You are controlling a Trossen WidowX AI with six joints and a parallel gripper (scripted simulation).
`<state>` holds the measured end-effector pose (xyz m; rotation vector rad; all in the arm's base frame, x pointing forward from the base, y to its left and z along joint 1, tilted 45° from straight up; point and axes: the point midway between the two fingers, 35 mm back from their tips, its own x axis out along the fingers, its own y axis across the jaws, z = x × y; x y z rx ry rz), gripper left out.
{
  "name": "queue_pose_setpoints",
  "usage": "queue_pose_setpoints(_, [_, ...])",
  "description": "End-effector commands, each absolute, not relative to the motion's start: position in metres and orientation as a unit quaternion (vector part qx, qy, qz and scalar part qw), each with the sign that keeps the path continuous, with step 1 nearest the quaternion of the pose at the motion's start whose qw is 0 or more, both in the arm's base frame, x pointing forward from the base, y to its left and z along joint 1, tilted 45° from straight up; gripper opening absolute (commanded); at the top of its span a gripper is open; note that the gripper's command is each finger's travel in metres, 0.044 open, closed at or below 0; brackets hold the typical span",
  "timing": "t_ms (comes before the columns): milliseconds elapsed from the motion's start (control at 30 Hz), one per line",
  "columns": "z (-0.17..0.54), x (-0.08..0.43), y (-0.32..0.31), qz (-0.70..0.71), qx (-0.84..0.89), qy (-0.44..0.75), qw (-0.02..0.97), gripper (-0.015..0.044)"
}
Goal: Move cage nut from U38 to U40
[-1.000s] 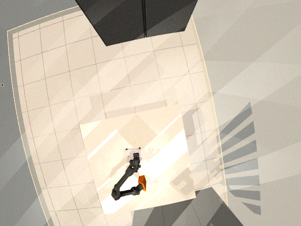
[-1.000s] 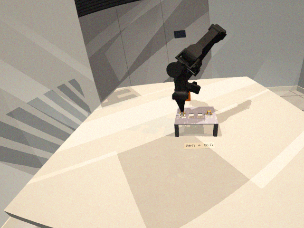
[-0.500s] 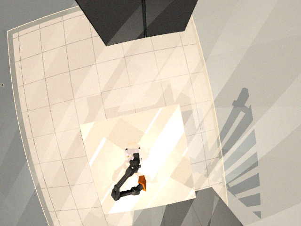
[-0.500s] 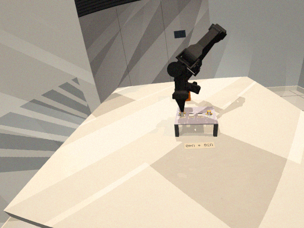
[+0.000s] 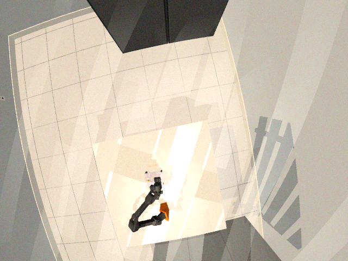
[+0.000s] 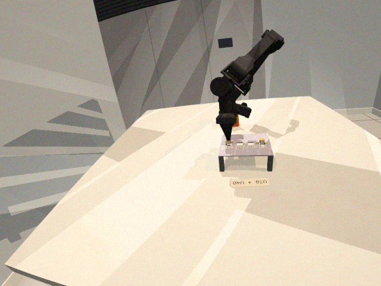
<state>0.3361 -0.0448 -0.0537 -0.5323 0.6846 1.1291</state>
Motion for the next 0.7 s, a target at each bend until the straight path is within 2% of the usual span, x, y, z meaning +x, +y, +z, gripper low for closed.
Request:
queue_pose_setpoints(0, [-0.0533,0.3356,-0.0438,0.516,-0.243,0.312,0.76,0.0028])
queue_pose_setpoints(667, [-0.0537,0.3342,-0.0433,0.508,-0.246,0.31,0.765,0.0028])
